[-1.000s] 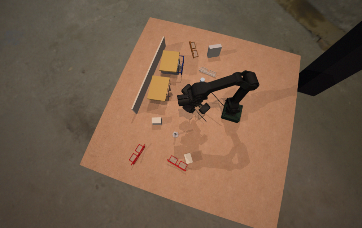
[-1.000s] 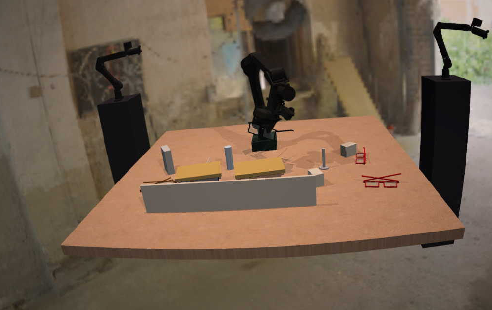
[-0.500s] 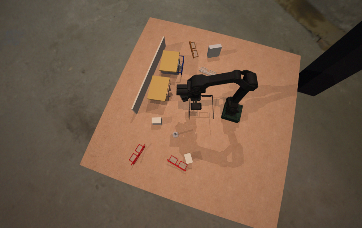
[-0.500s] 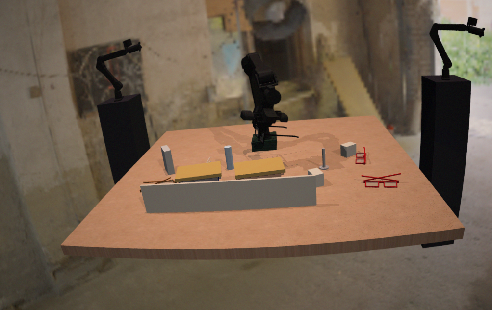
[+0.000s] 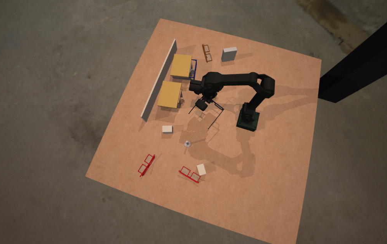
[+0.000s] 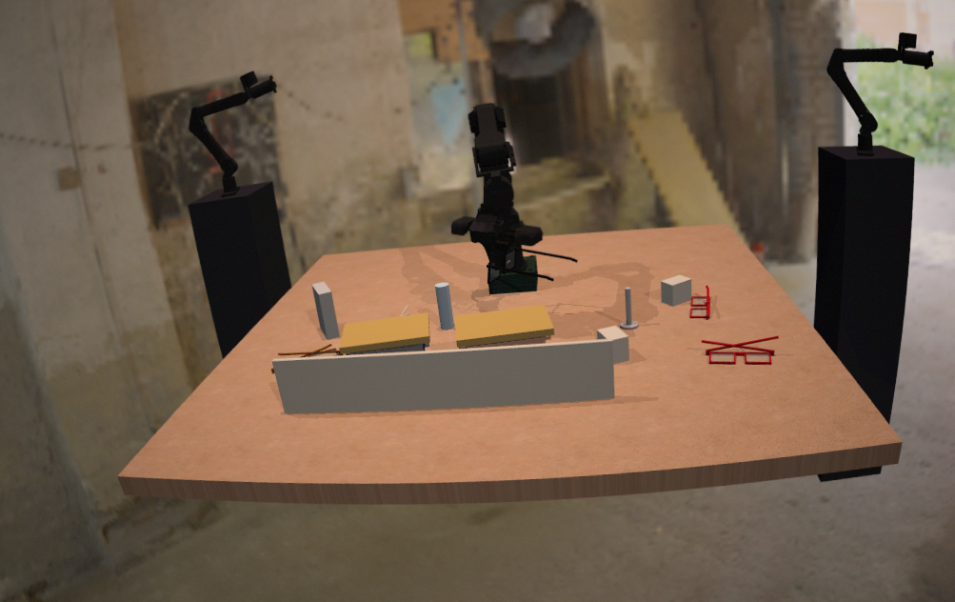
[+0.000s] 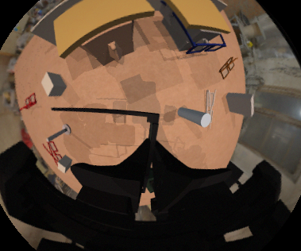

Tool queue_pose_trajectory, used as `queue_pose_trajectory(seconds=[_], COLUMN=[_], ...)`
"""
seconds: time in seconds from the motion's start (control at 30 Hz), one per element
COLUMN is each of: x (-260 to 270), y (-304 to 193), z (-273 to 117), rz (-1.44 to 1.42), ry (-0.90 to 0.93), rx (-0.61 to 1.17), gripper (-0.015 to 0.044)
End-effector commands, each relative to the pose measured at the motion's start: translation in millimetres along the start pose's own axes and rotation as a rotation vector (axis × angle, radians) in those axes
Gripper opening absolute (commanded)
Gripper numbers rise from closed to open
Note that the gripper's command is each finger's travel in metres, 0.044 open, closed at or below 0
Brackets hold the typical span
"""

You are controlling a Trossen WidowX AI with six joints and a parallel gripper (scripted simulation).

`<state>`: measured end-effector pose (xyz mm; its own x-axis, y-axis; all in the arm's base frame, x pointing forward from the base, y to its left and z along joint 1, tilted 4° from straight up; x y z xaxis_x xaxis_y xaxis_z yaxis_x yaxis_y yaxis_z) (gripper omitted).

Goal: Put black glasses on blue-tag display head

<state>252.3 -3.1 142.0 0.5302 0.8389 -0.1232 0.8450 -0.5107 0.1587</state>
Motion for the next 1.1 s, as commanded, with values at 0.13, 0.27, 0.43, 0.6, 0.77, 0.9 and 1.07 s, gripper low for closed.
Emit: queue_pose_trajectory(seconds=[0.13,0.27,0.43,0.6,0.77,0.9,1.07], x=[-12.5,-19.8,-29.3,-38.5,-37.3,-37.7,-38.0], y=[9.6,14.5,20.4,25.5,26.0,26.0,25.7], z=[4.8,7.1,9.9,12.4,17.7,23.4,29.6], rz=[0.357,0.547,0.784,1.004,1.038,1.044,1.044], ry=[0.03,0.041,0.053,0.063,0.087,0.093,0.081], rx=[0.036,0.055,0.082,0.107,0.119,0.123,0.116], gripper=[0.0,0.0,0.0,0.0,0.0,0.0,0.0])
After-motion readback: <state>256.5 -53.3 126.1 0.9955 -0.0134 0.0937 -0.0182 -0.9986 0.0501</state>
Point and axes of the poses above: the point midway between the two fingers, 35 mm back from their tips, its own z axis out along the fingers, its own x axis across the jaws, y = z × x, the point moved 1 cm from there along -z, back along the fingers, and after that the axes turned 10 degrees about z, right-handed, at the moved point
